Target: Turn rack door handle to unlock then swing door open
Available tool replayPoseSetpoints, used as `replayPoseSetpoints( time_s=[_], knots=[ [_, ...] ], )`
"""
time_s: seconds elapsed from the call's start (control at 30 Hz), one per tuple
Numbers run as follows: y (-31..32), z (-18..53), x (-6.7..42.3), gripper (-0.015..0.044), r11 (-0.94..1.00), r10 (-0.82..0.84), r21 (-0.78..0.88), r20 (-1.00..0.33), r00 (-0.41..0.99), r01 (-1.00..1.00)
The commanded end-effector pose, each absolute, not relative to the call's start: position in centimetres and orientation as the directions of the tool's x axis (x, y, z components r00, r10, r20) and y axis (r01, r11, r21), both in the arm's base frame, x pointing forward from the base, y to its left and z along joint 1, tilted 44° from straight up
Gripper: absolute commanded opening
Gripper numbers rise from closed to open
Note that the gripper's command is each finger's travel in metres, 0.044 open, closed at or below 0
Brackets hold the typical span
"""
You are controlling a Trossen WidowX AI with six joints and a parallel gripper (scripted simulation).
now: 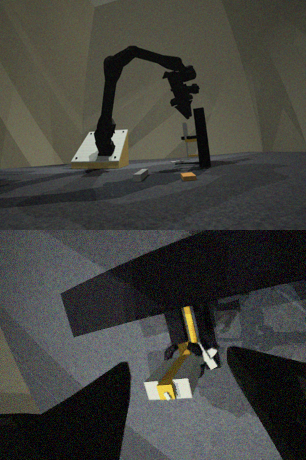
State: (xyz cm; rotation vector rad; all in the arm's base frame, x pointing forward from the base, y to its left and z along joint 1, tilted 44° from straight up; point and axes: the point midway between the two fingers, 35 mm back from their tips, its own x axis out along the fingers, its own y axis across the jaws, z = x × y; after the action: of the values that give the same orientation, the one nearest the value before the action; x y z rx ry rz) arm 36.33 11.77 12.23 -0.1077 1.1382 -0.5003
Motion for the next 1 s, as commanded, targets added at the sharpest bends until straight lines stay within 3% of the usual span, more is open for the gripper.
replayPoseSetpoints(
  time_s=[0.0,0.5,0.97],
  knots=[
    [12.5,11.8,36.0,0.0290,0.855,-0.495,-0.400,-0.821,0.285,0.330],
    [14.9,10.1,34.6,0.0290,0.704,-0.707,-0.648,-0.679,0.200,0.290],
    [14.0,9.1,34.8,0.0290,0.697,-0.712,-0.659,-0.682,0.167,0.282]
  ],
)
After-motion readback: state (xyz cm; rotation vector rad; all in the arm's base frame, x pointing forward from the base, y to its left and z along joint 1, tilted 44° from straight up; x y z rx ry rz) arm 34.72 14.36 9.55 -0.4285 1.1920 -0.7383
